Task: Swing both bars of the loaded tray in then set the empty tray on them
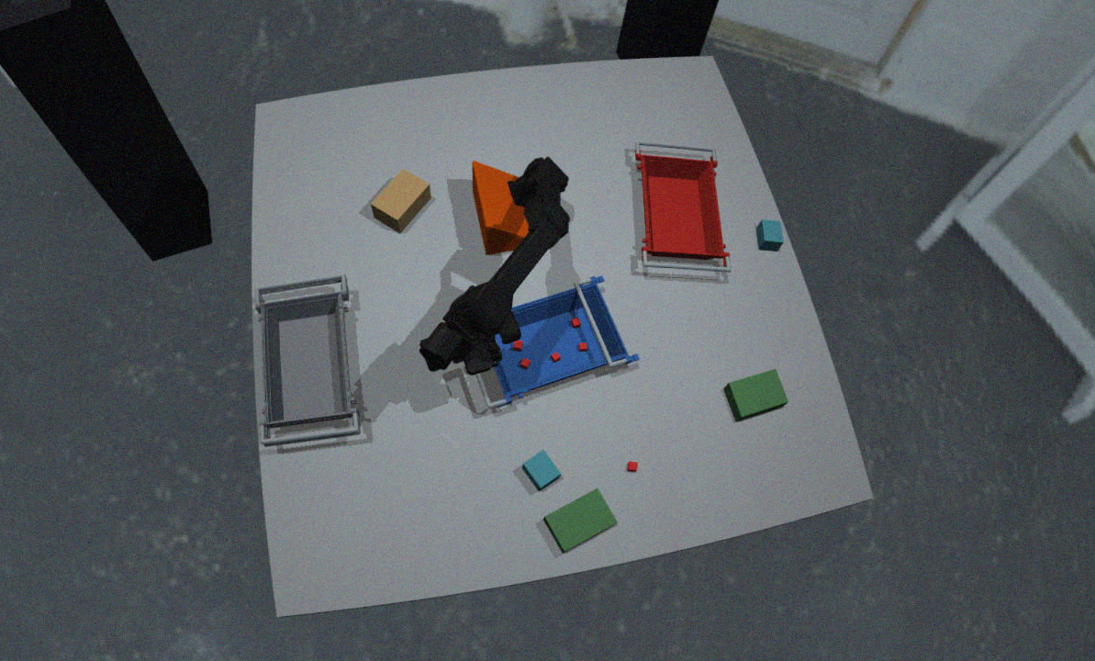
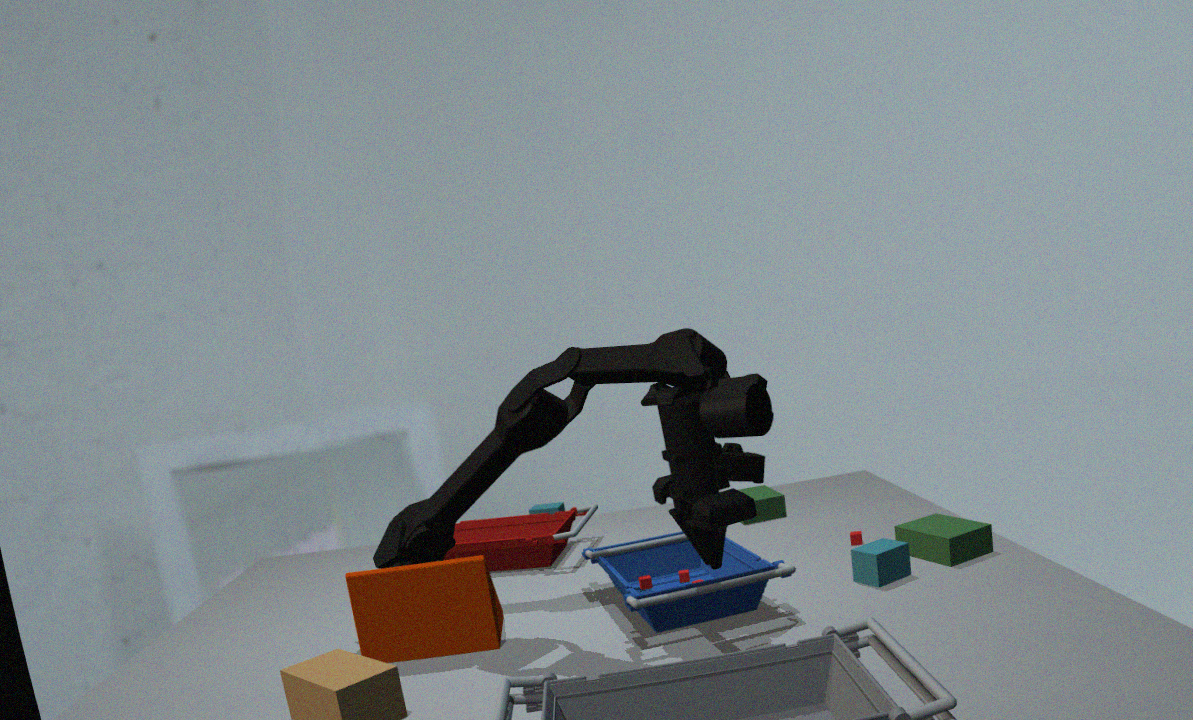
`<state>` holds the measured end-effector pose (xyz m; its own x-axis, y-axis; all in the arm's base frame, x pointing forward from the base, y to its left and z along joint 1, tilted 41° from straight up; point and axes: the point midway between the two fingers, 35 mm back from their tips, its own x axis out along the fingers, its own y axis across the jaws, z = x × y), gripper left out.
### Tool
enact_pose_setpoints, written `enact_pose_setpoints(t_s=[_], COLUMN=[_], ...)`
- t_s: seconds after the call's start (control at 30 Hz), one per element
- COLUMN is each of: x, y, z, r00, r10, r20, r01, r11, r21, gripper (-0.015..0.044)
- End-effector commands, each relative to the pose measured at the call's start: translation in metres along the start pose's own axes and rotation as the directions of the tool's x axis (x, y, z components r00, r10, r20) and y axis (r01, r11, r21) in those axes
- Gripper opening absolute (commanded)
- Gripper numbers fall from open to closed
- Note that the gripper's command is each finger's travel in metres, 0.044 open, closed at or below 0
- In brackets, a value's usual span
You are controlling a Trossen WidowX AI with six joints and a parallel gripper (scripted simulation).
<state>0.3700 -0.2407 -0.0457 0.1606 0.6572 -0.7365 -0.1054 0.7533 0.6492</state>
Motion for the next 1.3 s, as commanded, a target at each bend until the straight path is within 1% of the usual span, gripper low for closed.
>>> enact_pose_setpoints(t_s=[0.0,0.33,0.67,0.87,1.27], x=[0.018,0.05,0.051,0.027,0.018], y=[0.001,0.0,0.0,0.014,0.042], z=[0.0,-0.001,-0.001,0.001,0.003], r00=[0.999,0.997,0.997,0.997,0.997], r10=[-0.005,-0.031,-0.031,-0.031,-0.03], r20=[-0.031,-0.067,-0.068,-0.068,-0.069], r01=[0.006,0.033,0.034,0.034,0.032], r11=[1.0,0.999,0.999,0.999,0.999], r21=[0.012,0.035,0.035,0.036,0.036], gripper=[0.009,0.009,0.009,0.009,0.009])
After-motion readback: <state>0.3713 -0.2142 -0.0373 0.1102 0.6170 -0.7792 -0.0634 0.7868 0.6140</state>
